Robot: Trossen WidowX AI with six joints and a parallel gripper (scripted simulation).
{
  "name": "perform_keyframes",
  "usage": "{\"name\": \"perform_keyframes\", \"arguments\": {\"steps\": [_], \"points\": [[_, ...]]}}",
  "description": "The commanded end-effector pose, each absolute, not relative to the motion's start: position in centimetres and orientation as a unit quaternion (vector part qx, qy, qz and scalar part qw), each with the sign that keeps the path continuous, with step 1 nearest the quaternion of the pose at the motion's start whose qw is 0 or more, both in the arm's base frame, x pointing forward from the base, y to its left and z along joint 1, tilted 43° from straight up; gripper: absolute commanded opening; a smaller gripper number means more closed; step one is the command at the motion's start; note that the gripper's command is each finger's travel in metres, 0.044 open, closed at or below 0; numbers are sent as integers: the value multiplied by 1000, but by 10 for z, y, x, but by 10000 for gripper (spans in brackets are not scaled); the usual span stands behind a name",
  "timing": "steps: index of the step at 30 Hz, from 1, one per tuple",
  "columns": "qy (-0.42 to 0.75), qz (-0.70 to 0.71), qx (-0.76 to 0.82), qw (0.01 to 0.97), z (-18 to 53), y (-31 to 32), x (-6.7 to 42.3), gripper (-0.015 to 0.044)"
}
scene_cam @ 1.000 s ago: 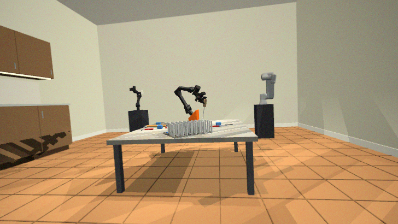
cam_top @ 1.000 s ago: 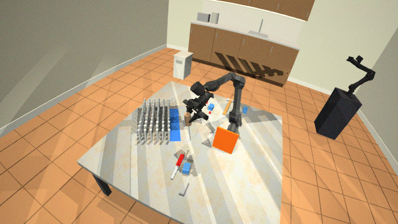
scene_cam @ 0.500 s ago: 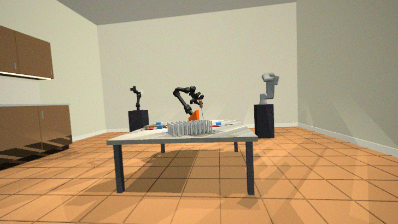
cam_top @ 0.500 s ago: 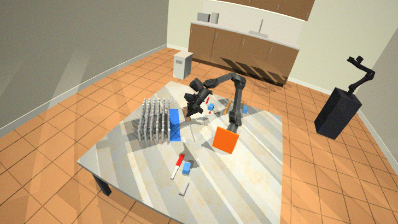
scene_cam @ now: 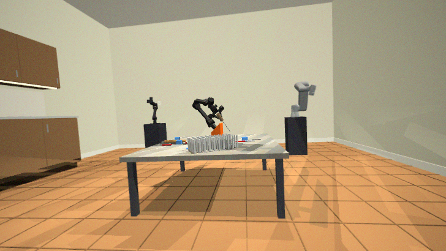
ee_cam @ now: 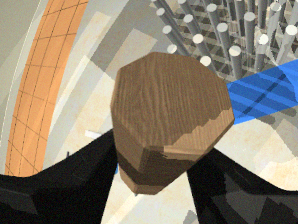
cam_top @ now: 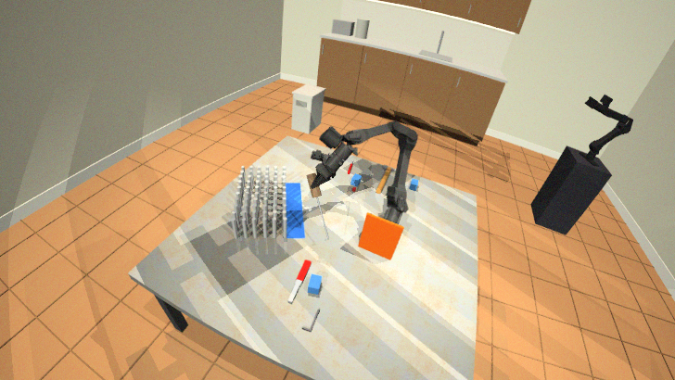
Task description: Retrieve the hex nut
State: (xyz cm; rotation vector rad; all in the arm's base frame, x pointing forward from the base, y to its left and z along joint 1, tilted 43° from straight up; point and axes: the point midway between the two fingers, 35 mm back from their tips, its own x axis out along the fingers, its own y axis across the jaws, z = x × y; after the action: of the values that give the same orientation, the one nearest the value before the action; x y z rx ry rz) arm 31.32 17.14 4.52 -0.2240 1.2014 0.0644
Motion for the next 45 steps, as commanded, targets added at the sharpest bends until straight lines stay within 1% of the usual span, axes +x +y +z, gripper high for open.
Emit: {"name": "perform_keyframes", "arguments": {"steps": [1,12,23,34,45], "points": [[558,-8,-58,828,52,161,318,0],[532,-124,91,833,70,128,329,0],[482,-233,237,811,88,93,336,0],[411,-330,377,762,105,58,339,0],[321,-410,504,689,122,24,337,0]]}}
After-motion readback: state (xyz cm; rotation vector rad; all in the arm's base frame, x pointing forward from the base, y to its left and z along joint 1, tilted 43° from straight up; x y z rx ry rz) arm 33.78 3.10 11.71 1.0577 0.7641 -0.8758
